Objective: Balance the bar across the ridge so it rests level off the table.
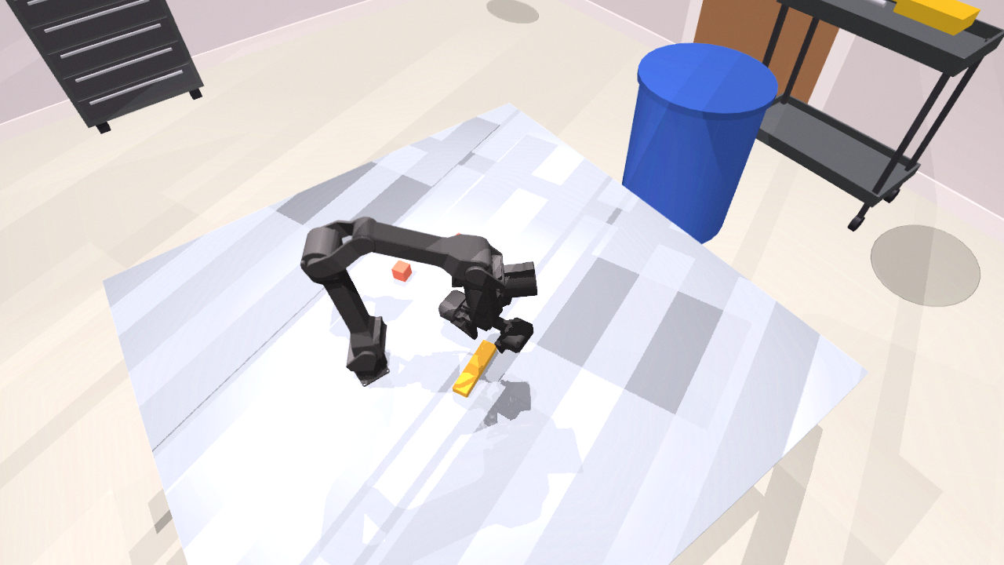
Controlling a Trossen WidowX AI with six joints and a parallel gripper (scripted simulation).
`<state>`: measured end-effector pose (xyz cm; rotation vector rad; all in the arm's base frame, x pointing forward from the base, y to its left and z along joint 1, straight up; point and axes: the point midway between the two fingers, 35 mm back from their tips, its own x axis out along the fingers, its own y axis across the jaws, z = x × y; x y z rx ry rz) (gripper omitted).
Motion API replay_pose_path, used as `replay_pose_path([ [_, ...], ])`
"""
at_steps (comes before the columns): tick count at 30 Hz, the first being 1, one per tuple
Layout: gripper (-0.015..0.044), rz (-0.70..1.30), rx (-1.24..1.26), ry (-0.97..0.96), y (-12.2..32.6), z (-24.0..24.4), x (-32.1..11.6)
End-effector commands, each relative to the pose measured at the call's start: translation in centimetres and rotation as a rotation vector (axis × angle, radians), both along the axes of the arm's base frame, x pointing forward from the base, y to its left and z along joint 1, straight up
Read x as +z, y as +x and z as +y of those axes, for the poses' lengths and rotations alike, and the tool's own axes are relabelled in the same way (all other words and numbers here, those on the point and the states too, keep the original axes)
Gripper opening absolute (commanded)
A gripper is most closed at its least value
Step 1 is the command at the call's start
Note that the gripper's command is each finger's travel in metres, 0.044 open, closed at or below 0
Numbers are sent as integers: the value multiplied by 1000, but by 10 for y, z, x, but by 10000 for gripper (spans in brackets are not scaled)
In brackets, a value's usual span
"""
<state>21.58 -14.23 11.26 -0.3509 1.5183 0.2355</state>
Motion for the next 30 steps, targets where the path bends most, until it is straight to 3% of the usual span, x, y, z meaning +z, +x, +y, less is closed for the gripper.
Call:
replay_pose_path([
  [1,315,30,89,53,-8,18,3],
  [9,315,30,89,53,-8,17,0],
  [17,315,31,89,53,-7,17,-41],
  [30,315,31,89,53,-7,17,-49],
])
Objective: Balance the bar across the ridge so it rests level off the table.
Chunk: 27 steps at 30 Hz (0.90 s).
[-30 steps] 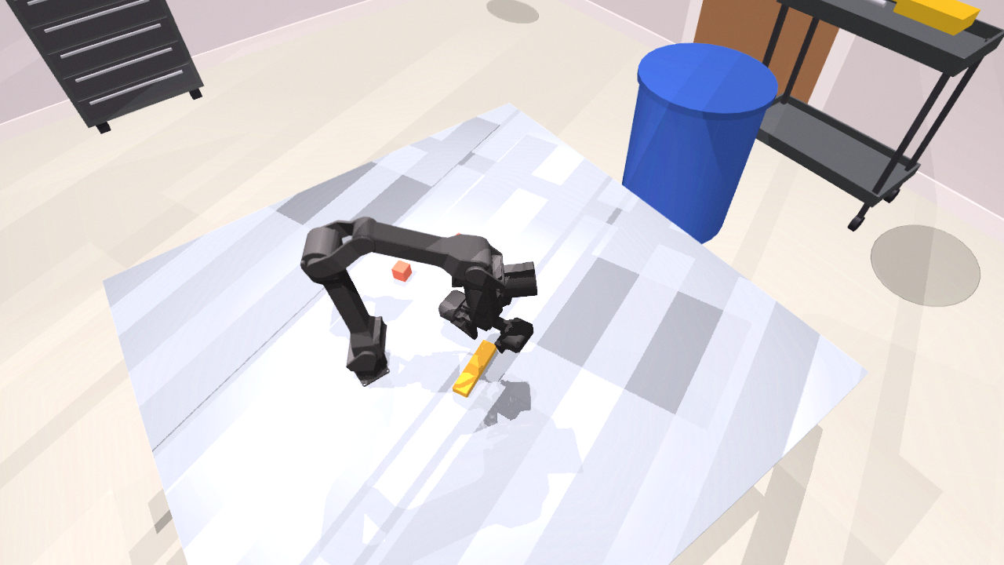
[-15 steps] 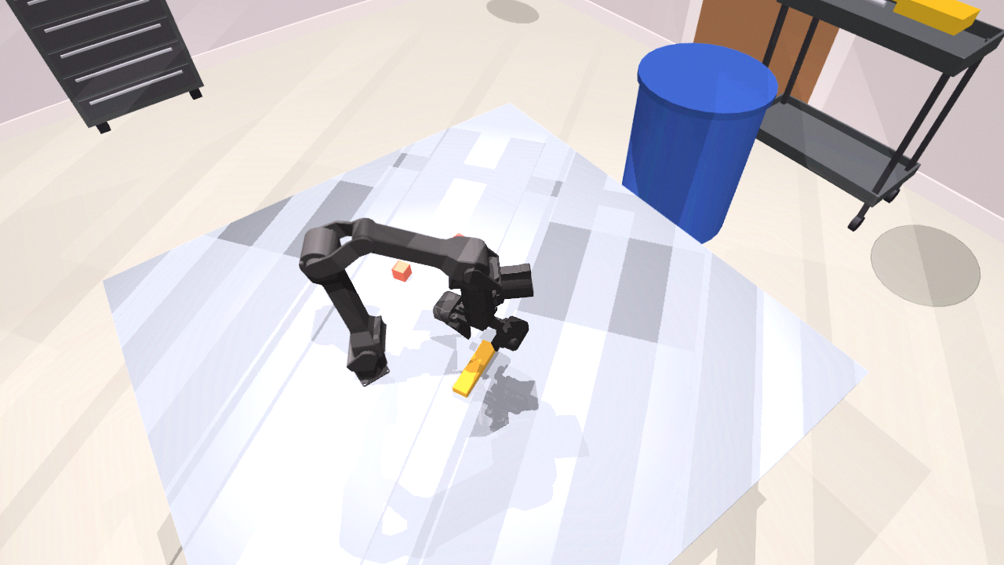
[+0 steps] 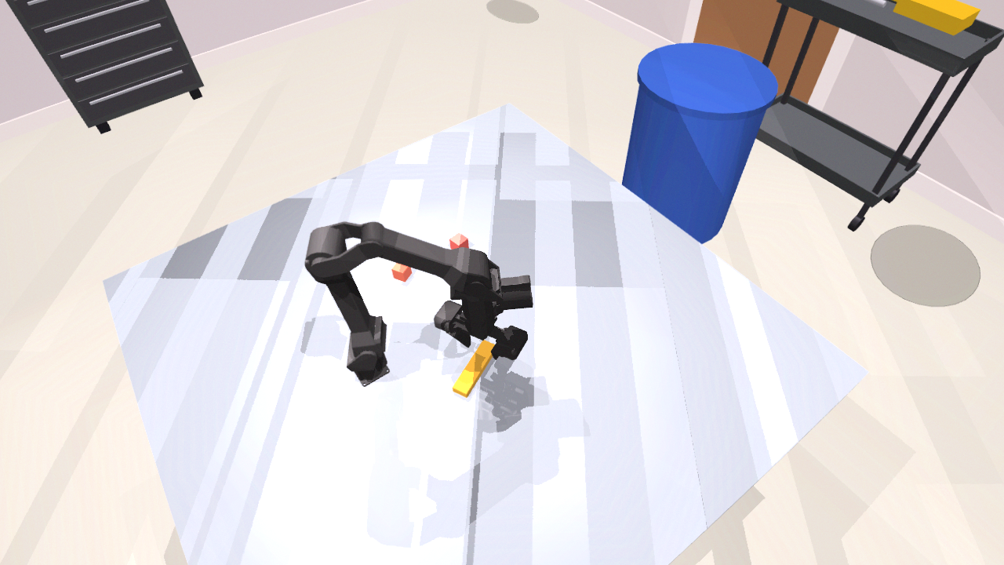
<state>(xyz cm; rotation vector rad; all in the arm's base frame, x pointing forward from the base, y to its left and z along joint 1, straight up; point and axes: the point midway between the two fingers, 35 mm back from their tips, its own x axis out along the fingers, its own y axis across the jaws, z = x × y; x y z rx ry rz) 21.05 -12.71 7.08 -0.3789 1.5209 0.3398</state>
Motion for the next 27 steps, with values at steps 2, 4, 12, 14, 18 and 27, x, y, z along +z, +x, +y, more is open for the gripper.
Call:
replay_pose_path([
  [2,315,7,5,9,-1,2,-10],
  [4,315,7,5,9,-1,2,-14],
  [12,315,7,5,9,-1,2,-26],
  [14,315,7,5,9,-1,2,-26],
  [18,315,7,5,9,-1,2,-26],
  [27,315,7,5,9,-1,2,-26],
])
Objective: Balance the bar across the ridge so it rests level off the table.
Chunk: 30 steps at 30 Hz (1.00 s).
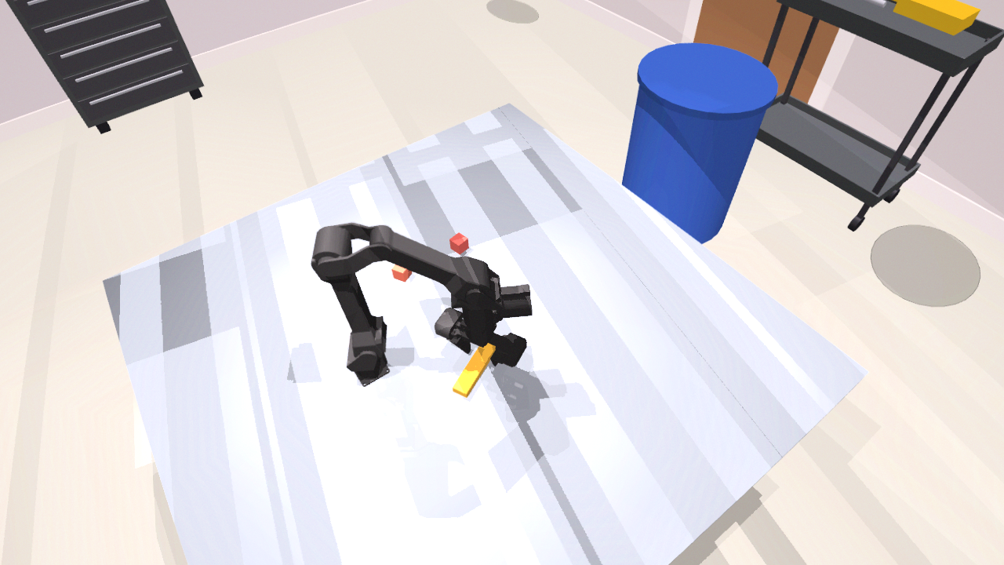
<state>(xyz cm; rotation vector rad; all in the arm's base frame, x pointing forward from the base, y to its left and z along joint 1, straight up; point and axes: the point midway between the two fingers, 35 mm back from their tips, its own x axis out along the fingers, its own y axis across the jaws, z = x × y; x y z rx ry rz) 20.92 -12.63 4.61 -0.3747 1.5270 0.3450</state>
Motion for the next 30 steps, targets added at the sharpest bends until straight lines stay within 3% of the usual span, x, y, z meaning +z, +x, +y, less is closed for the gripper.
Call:
replay_pose_path([
  [1,315,0,4,5,0,1,-1],
  [3,315,0,4,5,0,1,-1],
  [10,131,0,0,0,0,0,0],
  [17,85,0,0,0,0,0,0],
  [20,6,0,0,0,1,0,3],
  [30,0,0,1,1,4,-2,28],
])
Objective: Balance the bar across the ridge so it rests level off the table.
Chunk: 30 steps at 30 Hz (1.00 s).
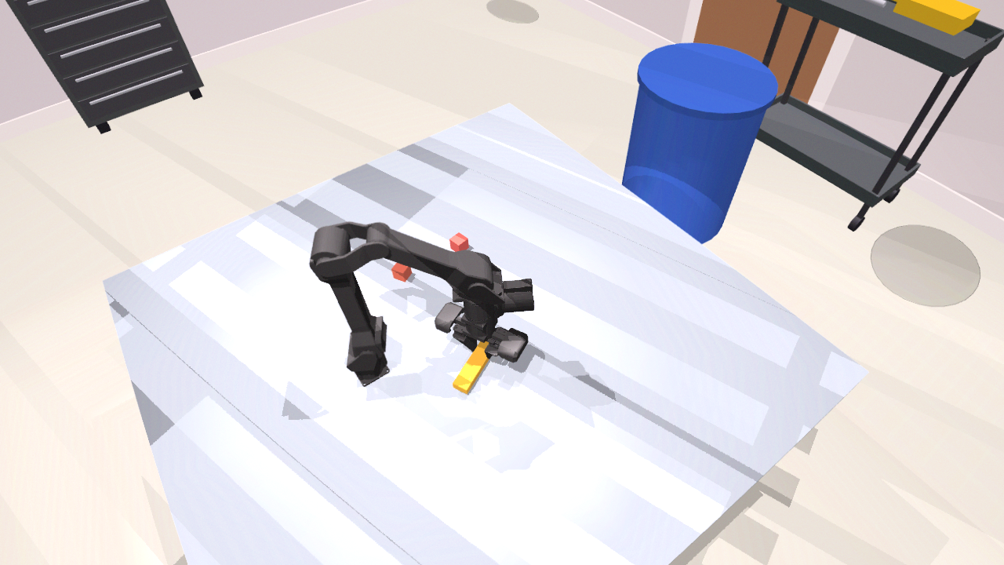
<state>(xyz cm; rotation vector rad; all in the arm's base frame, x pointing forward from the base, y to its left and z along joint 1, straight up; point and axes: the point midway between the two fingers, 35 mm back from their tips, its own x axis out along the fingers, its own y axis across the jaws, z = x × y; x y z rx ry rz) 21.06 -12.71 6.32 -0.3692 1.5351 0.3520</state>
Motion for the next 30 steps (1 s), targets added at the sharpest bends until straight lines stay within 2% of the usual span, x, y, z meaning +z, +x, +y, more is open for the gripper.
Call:
replay_pose_path([
  [1,0,-10,1,-5,3,-1,14],
  [30,0,-10,4,-2,-1,1,88],
])
